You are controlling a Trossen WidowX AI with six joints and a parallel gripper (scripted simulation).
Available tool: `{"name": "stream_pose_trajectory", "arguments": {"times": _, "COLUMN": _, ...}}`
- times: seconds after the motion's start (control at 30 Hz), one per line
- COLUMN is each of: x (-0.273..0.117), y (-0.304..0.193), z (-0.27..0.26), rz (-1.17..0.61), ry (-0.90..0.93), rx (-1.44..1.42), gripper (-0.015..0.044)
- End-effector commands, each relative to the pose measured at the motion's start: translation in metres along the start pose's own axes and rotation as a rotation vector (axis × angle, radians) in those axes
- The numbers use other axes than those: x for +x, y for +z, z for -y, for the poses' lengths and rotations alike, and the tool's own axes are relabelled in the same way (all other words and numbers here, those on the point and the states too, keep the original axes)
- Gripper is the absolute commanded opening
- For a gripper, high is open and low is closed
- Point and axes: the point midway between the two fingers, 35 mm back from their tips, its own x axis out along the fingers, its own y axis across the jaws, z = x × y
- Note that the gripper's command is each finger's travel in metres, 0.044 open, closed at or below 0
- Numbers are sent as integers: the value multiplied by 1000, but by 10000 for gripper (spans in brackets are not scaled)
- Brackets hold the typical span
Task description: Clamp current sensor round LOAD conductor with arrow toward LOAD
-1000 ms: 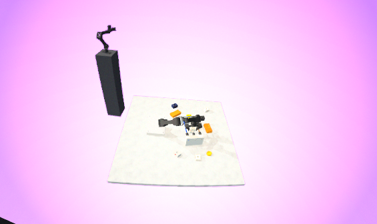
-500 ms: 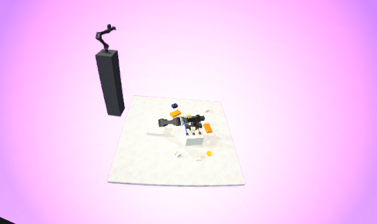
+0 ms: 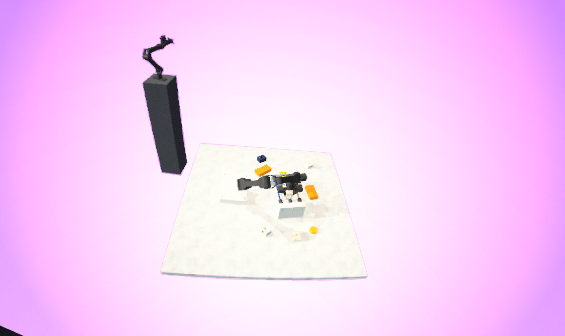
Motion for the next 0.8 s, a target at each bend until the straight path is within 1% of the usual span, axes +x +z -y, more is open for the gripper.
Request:
{"name": "stream_pose_trajectory", "arguments": {"times": 0.0, "x": 0, "y": 0, "z": 0, "rz": 0, "ry": 1, "rx": 0, "gripper": 0}}
{"name": "stream_pose_trajectory", "arguments": {"times": 0.23, "x": 0, "y": 0, "z": 0, "rz": 0, "ry": 1, "rx": 0, "gripper": 0}}
{"name": "stream_pose_trajectory", "arguments": {"times": 0.43, "x": 0, "y": 0, "z": -3, "rz": 0, "ry": -59, "rx": 0, "gripper": 0}}
{"name": "stream_pose_trajectory", "arguments": {"times": 0.77, "x": 4, "y": 0, "z": -3, "rz": 0, "ry": -58, "rx": 1, "gripper": 0}}
